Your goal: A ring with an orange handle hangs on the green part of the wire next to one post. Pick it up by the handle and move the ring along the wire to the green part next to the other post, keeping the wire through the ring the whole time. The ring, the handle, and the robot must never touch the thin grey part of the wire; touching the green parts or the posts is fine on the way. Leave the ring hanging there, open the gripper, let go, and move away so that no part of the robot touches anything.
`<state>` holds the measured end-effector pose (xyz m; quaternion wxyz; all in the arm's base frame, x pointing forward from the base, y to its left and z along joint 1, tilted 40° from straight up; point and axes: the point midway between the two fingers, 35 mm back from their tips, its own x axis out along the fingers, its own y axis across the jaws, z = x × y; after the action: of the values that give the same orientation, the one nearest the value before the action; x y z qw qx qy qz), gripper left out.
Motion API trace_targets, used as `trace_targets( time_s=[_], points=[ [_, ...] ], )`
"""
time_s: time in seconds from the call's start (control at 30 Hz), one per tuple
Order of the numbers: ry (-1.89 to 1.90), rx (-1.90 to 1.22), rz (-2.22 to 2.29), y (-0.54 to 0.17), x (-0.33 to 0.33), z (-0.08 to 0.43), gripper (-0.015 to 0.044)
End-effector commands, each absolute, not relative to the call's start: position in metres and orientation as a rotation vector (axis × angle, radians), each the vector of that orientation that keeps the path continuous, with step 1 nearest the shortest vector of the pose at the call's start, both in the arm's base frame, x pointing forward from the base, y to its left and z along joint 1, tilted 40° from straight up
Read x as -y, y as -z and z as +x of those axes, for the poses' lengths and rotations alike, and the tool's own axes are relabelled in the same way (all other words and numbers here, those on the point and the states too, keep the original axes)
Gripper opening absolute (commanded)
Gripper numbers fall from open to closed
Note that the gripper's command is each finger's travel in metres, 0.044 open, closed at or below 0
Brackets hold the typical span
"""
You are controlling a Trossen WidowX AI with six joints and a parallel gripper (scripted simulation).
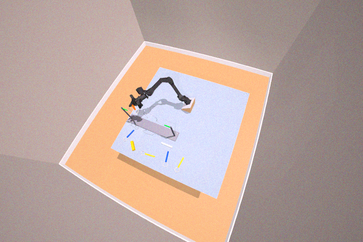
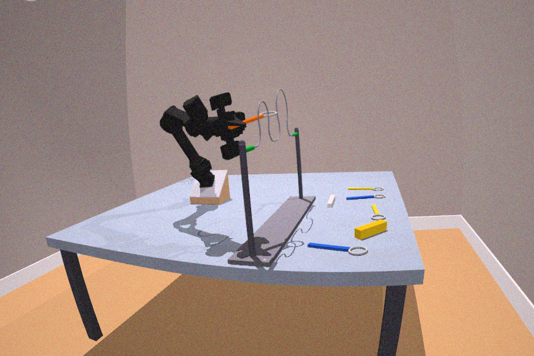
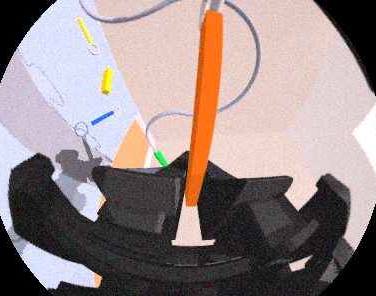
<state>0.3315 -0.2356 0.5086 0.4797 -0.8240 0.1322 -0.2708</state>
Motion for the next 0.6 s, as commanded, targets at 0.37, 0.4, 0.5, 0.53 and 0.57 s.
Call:
trace_targets(
  time_s=[0.37, 0.4, 0.5, 0.53, 0.57],
  points=[
    [0.714, -0.257, -2.286, -0.522, 0.226, 0.332, -0.0150],
    [0.717, -0.253, -2.301, -0.522, 0.225, 0.332, -0.0150],
    [0.727, -0.240, -2.350, -0.523, 0.224, 0.332, -0.0150],
    [0.729, -0.237, -2.361, -0.524, 0.224, 0.332, -0.0150],
    [0.731, -0.234, -2.372, -0.524, 0.224, 0.332, -0.0150]
  ],
)
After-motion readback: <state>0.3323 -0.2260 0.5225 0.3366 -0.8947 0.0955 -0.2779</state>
